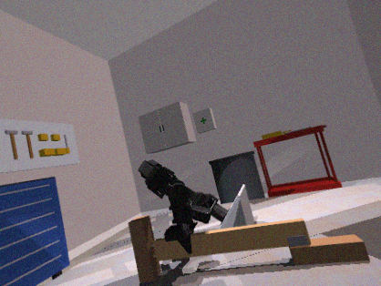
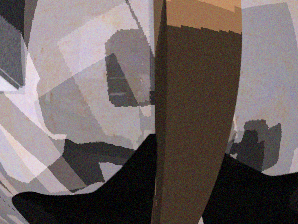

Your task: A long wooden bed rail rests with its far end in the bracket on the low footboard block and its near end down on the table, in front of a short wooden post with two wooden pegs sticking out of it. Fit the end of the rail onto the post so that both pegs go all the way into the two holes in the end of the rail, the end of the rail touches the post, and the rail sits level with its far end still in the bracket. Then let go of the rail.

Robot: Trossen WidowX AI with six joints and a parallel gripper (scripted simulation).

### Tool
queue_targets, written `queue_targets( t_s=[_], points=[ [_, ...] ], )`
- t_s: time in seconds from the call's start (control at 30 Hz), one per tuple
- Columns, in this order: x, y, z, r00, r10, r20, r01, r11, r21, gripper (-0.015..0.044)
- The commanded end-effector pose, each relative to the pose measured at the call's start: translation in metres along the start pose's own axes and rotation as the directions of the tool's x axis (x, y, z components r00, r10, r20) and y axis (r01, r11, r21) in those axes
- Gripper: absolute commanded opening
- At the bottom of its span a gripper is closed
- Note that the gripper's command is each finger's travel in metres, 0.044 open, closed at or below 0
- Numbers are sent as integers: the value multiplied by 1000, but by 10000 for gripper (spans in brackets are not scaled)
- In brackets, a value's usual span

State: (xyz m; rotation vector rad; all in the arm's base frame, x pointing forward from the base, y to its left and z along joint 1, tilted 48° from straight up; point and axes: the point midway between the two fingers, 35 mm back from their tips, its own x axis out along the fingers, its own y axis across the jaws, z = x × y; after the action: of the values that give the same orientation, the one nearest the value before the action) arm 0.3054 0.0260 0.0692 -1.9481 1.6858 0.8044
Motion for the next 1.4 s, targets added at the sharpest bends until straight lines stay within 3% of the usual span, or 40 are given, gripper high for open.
queue_targets(
  t_s=[0.0, 1.37],
  points=[
    [0, 0, -1, 1000, -2, 0, 2, 1000, -4, 0],
    [-1, 0, -14, 1000, -1, 0, 1, 1000, -4, 0]
  ],
)
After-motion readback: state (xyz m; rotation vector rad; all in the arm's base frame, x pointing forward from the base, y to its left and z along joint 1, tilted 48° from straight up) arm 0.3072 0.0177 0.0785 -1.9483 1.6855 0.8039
